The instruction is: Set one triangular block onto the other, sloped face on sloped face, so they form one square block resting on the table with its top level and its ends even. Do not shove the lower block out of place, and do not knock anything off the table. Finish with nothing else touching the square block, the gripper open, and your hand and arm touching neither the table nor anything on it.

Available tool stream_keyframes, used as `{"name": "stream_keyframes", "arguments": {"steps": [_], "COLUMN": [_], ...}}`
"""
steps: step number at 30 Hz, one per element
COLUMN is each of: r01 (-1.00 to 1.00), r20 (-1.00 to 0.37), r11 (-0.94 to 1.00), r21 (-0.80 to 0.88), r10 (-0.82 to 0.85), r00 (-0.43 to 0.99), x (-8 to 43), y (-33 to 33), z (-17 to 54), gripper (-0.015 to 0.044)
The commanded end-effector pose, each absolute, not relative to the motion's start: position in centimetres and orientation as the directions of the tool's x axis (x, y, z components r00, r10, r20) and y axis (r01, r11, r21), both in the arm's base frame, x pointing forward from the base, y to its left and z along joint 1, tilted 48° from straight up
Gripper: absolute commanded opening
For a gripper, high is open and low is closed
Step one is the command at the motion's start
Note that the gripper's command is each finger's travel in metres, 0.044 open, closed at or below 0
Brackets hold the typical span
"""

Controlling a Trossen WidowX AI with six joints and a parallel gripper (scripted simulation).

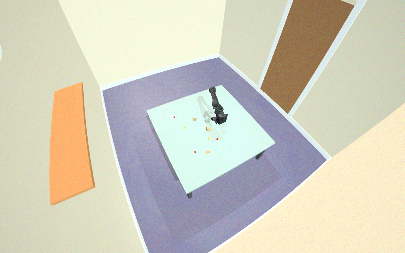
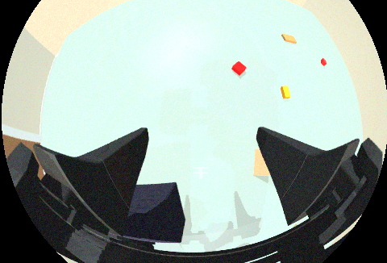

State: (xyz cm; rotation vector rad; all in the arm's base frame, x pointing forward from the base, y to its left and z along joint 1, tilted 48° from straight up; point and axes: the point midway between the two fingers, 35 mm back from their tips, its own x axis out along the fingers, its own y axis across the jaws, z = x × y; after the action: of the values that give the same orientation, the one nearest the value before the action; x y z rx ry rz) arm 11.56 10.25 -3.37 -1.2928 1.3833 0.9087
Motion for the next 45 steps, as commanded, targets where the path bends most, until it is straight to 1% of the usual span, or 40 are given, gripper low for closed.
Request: {"name": "stream_keyframes", "arguments": {"steps": [1,2,11,18,24,27,45], "r01": [-0.983,-0.981,-0.896,-0.793,-0.721,-0.709,-0.703], "r20": [-0.969,-0.967,-0.869,-0.718,-0.556,-0.512,-0.501], "r11": [0.152,0.163,0.359,0.451,0.469,0.465,0.468], "r21": [-0.103,-0.106,-0.261,-0.409,-0.510,-0.530,-0.535], "r10": [-0.240,-0.248,-0.491,-0.695,-0.819,-0.842,-0.846], "r00": [0.065,0.063,0.056,-0.025,-0.139,-0.170,-0.182], "x": [11.7,12.3,21.5,28.4,32.3,32.9,32.9], "y": [10.2,10.1,6.6,0.2,-7.0,-8.9,-10.9], "z": [-3.3,-3.2,1.8,7.7,13.0,14.4,13.1], "gripper": [0.0426,0.0440,0.0440,0.0440,0.0440,0.0440,0.0440]}}
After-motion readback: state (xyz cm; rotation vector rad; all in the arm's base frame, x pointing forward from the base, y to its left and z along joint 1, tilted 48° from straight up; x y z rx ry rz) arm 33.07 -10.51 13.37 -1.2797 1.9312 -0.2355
